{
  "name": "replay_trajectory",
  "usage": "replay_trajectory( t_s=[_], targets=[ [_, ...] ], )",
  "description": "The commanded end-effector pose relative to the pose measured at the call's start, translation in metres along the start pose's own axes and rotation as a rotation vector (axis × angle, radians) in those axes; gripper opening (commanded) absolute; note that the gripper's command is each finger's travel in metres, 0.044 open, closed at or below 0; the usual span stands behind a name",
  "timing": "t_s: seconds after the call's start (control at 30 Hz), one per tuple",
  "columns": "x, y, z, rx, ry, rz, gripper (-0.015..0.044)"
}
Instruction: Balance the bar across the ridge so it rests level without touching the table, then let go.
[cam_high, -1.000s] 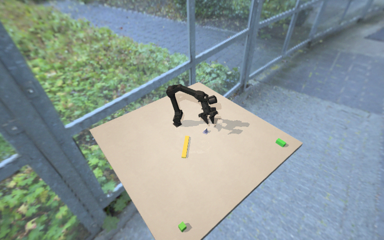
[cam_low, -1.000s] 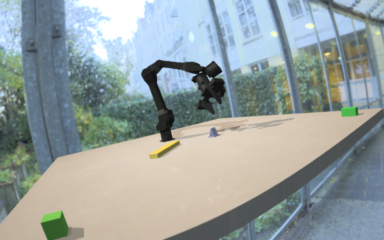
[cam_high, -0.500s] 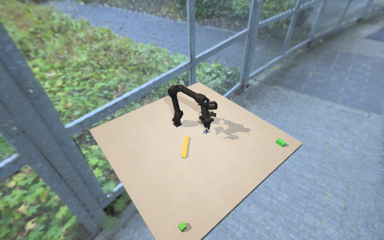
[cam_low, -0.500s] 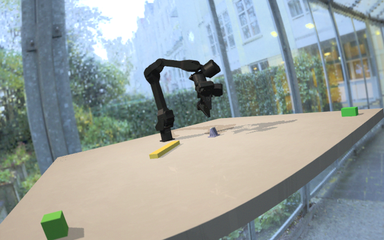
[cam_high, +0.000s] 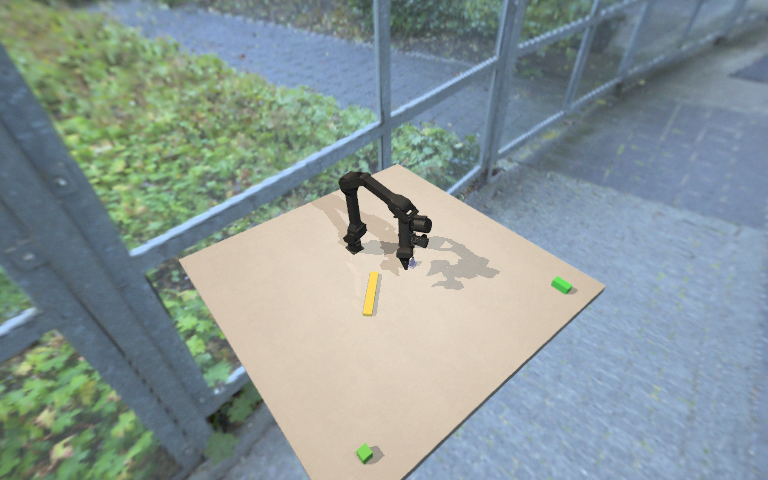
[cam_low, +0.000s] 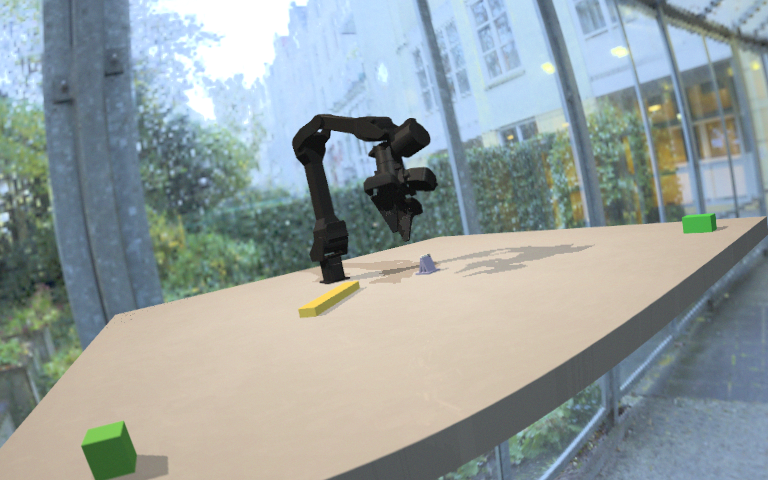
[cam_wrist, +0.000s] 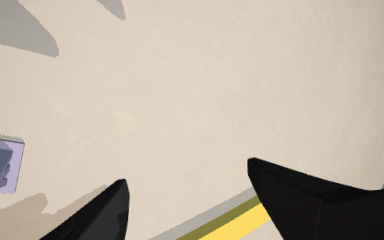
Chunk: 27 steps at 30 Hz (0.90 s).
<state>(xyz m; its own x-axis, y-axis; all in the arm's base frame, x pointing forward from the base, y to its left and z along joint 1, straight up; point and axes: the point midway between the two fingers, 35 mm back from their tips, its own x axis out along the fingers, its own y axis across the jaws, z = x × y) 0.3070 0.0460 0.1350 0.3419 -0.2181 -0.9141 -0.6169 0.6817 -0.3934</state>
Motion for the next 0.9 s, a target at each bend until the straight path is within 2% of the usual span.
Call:
replay_trajectory(
  t_s=[0.0,0.87],
  targets=[
    [0.007,-0.009,-0.006,0.104,0.029,0.029,0.0315],
    [0.036,-0.071,-0.071,0.868,0.200,0.154,0.0315]
  ],
)
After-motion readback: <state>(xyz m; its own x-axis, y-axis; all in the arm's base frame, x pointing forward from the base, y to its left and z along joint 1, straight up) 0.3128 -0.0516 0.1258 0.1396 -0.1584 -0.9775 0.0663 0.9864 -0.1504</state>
